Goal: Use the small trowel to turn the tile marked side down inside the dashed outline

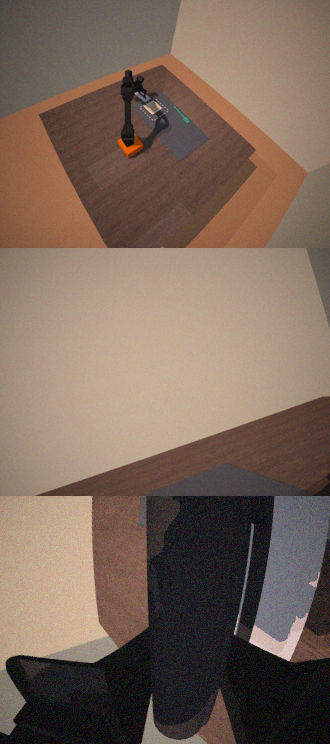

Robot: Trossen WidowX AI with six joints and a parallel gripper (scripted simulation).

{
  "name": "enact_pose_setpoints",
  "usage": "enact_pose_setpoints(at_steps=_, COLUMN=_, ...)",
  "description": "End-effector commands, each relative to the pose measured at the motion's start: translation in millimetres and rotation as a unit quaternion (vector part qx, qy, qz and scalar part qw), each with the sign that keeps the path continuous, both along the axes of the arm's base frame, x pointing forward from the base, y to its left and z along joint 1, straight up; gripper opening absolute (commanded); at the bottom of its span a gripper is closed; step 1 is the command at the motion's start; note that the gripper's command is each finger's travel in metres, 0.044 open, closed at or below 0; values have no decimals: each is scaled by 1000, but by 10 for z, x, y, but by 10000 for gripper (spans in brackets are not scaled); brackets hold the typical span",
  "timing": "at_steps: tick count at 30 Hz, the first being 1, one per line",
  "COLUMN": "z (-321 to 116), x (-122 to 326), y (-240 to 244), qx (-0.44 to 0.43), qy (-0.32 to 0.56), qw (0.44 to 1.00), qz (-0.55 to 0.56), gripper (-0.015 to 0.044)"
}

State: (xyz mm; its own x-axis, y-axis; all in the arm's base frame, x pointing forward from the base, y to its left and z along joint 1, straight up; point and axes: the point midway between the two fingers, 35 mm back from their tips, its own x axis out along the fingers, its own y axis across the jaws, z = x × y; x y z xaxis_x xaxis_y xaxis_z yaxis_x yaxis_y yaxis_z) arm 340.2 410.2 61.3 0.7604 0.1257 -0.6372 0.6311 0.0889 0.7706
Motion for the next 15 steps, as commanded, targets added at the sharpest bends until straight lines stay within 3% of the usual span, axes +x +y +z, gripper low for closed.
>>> enact_pose_setpoints(at_steps=1, z=96, x=41, y=9, qx=11, qy=-11, qw=1000, qz=-10, gripper=0)
enact_pose_setpoints(at_steps=15, z=-39, x=49, y=18, qx=11, qy=-11, qw=1000, qz=-10, gripper=0)
